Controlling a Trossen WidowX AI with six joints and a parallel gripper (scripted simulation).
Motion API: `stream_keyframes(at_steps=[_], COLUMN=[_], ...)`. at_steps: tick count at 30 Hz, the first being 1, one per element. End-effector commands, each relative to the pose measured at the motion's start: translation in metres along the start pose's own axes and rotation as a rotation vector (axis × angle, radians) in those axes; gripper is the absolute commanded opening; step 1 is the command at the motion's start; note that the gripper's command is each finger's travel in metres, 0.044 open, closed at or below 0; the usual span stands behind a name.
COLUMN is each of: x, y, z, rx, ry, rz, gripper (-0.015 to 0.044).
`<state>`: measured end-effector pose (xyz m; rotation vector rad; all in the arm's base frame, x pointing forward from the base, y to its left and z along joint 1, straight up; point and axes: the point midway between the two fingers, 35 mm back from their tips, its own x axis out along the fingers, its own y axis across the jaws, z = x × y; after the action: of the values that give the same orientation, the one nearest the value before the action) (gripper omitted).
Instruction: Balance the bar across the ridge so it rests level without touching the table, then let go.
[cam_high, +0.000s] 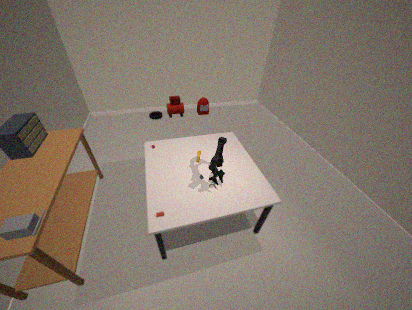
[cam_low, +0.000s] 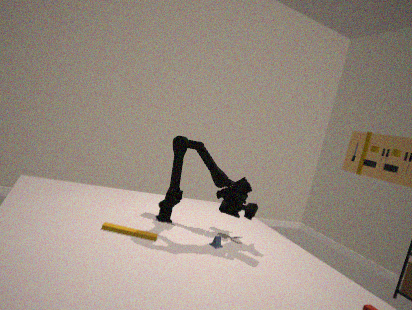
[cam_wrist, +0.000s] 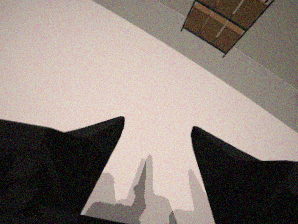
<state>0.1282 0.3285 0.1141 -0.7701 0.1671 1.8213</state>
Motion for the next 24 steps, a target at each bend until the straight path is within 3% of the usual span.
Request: stream_keyframes(at_steps=[1, 24], x=[-0.011, -0.094], y=[-0.016, -0.071], z=[-0.014, -0.107], rx=[0.012, 0.129], ry=[0.047, 0.338], rz=[-0.045, -0.24], gripper=[0.0315, 0.0315])
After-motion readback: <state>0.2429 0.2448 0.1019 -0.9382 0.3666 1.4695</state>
